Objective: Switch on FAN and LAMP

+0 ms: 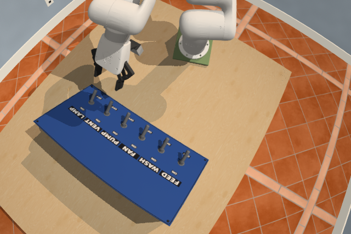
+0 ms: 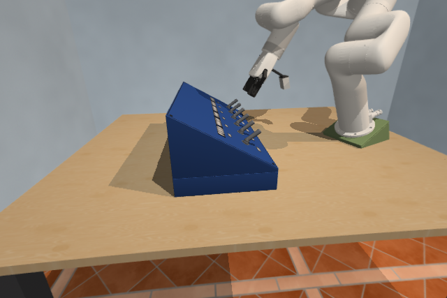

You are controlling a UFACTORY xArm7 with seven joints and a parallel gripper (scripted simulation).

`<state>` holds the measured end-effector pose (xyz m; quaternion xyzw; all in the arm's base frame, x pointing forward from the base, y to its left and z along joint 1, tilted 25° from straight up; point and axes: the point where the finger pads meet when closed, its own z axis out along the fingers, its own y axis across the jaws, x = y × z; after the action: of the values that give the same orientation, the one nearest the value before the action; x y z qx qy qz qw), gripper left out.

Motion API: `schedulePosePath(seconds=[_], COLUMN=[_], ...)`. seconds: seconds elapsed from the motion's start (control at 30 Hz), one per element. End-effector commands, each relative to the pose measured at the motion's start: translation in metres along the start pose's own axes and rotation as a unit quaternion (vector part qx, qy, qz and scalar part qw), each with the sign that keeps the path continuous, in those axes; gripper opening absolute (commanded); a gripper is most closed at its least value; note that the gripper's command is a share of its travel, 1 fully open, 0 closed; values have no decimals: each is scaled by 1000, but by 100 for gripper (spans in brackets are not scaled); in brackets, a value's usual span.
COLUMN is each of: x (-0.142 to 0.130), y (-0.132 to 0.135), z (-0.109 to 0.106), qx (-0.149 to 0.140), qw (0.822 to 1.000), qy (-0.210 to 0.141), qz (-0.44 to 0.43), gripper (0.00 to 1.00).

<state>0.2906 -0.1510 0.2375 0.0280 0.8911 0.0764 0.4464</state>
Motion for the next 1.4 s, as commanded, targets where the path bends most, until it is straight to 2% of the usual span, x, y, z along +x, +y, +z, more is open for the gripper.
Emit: schedulePosePath(seconds=[0.0,0.33,1.37], x=[-1,-2,-2], y=[-9,-29,-30], z=[0,0,0], qx=[-1,-1,-1], qw=[1000,1000,1000], qy=[-1,-1,-1], qz=[-1,-1,-1], gripper=[100,100,100])
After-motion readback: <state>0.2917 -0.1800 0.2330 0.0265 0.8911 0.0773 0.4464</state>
